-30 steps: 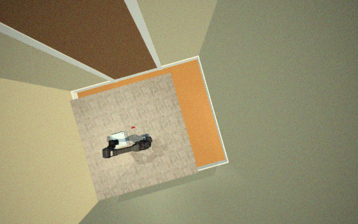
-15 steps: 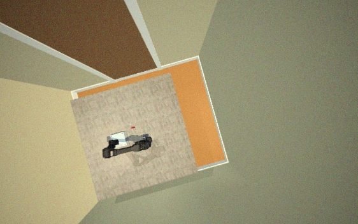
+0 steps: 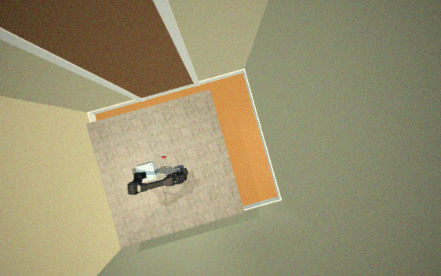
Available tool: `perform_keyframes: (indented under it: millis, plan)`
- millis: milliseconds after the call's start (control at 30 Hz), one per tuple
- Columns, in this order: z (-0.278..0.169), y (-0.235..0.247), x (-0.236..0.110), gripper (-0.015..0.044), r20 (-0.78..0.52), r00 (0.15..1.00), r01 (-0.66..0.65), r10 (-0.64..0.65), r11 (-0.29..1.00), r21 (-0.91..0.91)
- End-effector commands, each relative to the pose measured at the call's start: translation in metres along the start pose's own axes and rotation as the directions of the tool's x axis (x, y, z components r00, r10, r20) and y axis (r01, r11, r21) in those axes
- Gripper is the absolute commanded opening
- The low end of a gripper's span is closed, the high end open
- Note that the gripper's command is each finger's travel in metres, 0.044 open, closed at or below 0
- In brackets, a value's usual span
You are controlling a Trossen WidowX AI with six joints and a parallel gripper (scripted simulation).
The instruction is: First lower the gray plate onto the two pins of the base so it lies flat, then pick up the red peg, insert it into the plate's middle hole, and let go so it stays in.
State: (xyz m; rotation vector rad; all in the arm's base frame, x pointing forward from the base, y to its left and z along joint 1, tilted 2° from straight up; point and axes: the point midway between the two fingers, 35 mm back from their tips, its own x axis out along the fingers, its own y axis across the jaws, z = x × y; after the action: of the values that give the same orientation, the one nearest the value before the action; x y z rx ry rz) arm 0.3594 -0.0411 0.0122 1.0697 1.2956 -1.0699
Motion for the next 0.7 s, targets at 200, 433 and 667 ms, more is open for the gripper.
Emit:
perform_keyframes:
  millis: [200,433,667]
  plan:
    - [0.000,-0.001,0.014,0.0000,0.002,1.000,0.001,-0.001,1.000,-0.006]
    - [0.000,-0.001,0.024,0.0000,0.002,1.000,0.001,-0.001,1.000,-0.006]
    - [0.000,0.000,0.021,0.0000,0.000,1.000,-0.001,0.001,1.000,0.000]
